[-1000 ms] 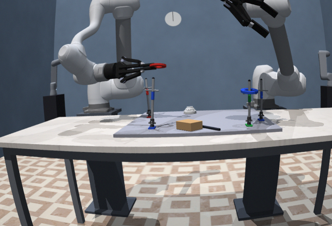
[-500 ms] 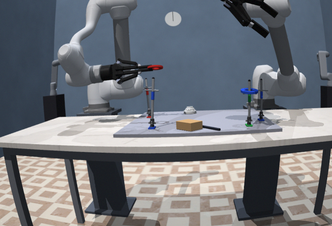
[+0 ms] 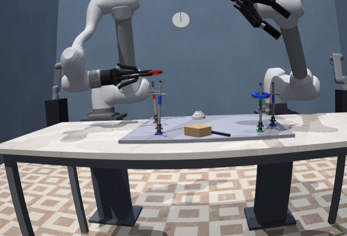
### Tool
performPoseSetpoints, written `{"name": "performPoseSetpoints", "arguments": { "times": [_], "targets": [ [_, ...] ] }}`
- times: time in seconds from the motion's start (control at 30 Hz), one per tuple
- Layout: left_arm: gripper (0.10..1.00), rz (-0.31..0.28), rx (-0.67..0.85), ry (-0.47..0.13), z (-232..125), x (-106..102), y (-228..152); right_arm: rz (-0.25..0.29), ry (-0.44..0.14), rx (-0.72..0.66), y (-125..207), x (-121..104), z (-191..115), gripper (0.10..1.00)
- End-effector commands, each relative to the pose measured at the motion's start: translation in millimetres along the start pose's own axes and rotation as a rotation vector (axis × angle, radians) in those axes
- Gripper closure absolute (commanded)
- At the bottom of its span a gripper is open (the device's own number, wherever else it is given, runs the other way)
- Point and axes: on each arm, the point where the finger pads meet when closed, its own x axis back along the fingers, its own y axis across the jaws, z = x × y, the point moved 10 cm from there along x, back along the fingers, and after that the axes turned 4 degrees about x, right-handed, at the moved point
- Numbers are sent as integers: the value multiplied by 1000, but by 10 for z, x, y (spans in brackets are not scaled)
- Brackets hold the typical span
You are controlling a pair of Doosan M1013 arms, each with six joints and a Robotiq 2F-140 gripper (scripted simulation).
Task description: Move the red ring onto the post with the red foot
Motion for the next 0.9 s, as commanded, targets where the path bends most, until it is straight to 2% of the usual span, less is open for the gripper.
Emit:
{"name": "performPoseSetpoints", "arguments": {
  "times": [0.0,0.13,0.37,0.87],
  "targets": [
    [98,-1,2,1,9,11,-14,-18,67,-29,18,117,219,999],
    [98,-1,2,1,9,11,-14,-26,96,-36,38,167,301,999],
    [98,-1,2,1,9,11,-14,-18,74,-25,-19,118,248,999],
    [98,-1,2,1,9,11,-14,-23,72,-25,-111,118,251,999]
  ]
}}
